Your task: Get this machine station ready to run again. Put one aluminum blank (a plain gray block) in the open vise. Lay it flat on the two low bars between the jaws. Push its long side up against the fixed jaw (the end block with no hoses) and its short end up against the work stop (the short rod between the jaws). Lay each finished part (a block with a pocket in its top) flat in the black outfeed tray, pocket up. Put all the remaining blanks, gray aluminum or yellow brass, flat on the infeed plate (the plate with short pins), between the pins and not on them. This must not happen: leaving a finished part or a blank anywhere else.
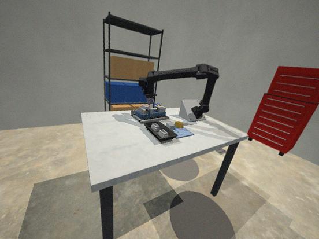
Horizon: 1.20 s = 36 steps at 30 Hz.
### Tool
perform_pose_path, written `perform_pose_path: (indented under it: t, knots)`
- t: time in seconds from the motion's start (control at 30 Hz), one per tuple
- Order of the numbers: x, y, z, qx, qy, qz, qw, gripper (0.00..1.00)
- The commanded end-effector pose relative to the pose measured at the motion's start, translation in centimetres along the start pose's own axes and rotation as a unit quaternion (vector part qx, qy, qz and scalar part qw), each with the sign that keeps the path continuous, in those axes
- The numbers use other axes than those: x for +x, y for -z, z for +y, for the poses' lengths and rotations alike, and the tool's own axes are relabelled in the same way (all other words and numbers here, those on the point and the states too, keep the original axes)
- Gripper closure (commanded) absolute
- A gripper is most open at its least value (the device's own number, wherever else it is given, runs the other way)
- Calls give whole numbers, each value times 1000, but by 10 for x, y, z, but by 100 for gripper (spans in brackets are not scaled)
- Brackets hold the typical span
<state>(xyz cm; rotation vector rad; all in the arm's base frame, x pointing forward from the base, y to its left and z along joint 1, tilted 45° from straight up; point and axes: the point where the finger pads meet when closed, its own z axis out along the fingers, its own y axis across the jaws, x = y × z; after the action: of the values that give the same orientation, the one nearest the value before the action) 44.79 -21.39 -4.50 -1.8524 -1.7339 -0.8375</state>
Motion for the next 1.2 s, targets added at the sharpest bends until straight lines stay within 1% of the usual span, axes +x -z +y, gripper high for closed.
perform_pose_path:
  t: [0.0, 0.93, 1.17]
  knots:
    - [-2, -5, 8, 1, 4, 0, 1000, 100]
    - [-2, -4, 8, 0, 4, 0, 1000, 100]
    - [-2, -1, 14, -2, 8, -3, 1000, 100]
